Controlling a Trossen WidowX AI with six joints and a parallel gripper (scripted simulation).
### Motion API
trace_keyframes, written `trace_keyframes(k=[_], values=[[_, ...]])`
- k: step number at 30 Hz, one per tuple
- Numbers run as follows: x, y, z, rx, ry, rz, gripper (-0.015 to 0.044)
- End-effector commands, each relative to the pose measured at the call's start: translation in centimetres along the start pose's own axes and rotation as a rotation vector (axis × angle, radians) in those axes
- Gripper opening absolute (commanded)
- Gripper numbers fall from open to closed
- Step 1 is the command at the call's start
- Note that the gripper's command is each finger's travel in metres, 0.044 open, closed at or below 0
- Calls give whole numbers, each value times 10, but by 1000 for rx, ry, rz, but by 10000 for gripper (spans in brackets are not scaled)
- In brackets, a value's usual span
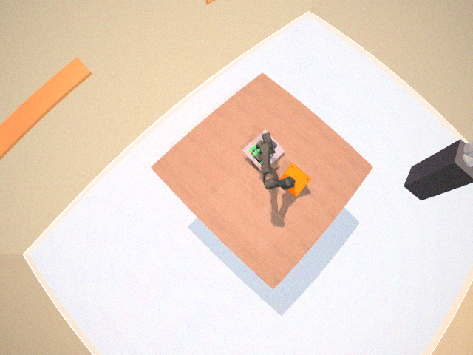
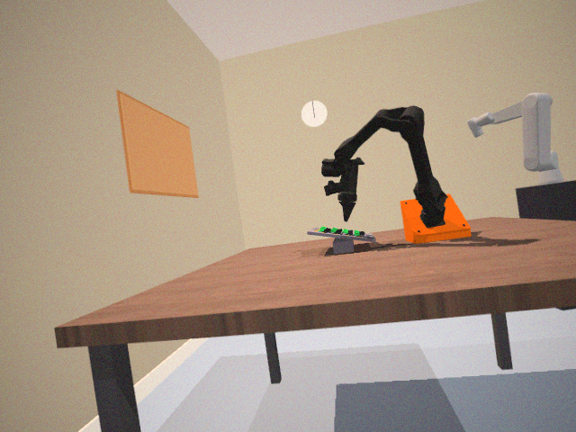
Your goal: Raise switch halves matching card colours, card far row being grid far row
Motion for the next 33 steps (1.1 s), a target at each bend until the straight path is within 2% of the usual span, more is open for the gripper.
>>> trace_keyframes(k=[1,21,33], values=[[0,-5,-2,5,-10,7,0],[0,-28,-1,4,-9,8,0],[0,-29,-1,4,-9,8,0]])
Point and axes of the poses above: the point midway between the two fingers, 35 mm back from their tips, its own y axis back along the fingers, its own x axis across the jaws, z = x × y, the point moved 5 cm from there along y, back along the fingers, and after that the axes turned 6 degrees about y, right-handed, at the moved point
